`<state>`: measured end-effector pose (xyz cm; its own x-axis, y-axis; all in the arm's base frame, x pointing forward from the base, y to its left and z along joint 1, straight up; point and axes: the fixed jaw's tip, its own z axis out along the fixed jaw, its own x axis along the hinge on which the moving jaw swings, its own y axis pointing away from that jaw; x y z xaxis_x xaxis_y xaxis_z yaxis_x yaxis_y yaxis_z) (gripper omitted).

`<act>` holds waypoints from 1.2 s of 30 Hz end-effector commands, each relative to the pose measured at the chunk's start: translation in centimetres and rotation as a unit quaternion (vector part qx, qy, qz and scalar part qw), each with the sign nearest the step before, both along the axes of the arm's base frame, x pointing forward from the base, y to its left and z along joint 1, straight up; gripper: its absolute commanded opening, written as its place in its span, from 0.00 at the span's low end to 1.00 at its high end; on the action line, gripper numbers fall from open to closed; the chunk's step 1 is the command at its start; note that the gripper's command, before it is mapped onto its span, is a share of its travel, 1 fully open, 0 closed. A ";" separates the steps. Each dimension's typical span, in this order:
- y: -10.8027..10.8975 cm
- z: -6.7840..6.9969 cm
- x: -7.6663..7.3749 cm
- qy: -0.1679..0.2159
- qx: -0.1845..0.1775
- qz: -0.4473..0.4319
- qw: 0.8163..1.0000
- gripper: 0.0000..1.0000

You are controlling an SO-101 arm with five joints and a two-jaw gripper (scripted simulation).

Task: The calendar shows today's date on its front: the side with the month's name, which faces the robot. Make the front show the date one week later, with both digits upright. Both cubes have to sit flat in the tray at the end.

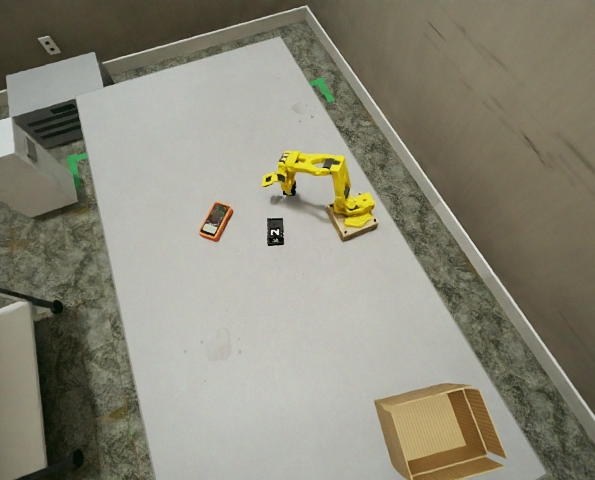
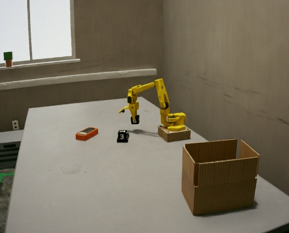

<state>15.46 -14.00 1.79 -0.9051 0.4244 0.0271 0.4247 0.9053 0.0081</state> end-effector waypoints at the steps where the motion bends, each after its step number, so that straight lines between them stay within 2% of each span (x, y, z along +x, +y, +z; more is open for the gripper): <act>1: -0.2 0.2 -0.3 -0.009 -0.007 0.074 0.997 0.00; 6: -0.1 0.1 -0.7 -0.011 -0.005 0.182 0.983 0.00; 12: -0.1 -0.1 -1.2 -0.012 -0.003 0.306 0.952 0.00; 14: -0.1 -0.1 -1.2 -0.012 -0.003 0.306 0.952 0.00; 22: -0.1 -0.3 -1.8 -0.013 -0.001 0.439 0.898 0.00; 29: -0.2 -0.4 -2.1 -0.013 0.000 0.514 0.858 0.00; 31: -0.2 -0.4 -2.1 -0.013 0.000 0.514 0.858 0.00; 36: -0.2 -0.4 -2.2 -0.013 0.001 0.543 0.840 0.00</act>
